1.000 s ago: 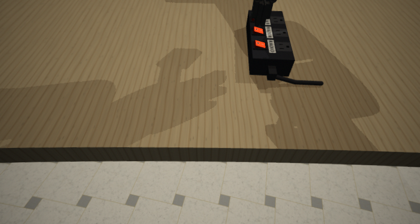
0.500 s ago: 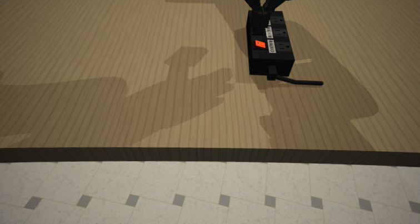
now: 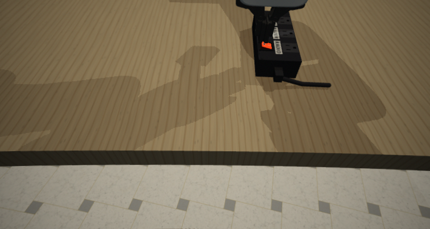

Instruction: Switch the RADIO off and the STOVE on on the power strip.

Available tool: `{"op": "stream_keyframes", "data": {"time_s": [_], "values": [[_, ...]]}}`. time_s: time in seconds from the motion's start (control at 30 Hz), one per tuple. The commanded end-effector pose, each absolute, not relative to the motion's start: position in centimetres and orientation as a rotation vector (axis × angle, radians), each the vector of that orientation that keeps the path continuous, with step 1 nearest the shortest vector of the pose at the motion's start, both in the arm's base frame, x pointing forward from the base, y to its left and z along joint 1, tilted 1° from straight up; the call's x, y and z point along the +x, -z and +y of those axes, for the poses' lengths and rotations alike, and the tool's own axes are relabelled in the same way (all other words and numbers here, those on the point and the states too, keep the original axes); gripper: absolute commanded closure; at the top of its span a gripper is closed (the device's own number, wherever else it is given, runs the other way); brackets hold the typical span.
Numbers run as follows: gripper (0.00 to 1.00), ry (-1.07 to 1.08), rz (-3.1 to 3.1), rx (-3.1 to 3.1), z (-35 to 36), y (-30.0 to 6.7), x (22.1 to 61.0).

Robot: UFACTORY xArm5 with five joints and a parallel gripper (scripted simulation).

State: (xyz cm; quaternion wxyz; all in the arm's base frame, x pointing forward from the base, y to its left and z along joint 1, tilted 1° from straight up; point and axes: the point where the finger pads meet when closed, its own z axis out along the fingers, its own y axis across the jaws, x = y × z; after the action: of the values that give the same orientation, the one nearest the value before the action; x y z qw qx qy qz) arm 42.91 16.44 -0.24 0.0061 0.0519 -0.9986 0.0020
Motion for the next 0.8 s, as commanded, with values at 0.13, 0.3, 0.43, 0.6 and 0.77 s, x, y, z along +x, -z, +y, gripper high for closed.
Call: {"op": "stream_keyframes", "data": {"time_s": [0.13, 0.3, 0.43, 0.6, 0.77], "values": [[1.0, -0.005, -3.129, 0.162, 16.49, 0.57, 43.05], [1.0, -0.005, -3.129, 0.162, 16.49, 0.63, 43.05], [1.0, -0.005, -3.129, 0.162, 16.49, 0.63, 43.05], [1.0, -0.005, -3.129, 0.162, 16.49, 0.63, 43.05], [1.0, -0.005, -3.129, 0.162, 16.49, 0.63, 43.05]]}}
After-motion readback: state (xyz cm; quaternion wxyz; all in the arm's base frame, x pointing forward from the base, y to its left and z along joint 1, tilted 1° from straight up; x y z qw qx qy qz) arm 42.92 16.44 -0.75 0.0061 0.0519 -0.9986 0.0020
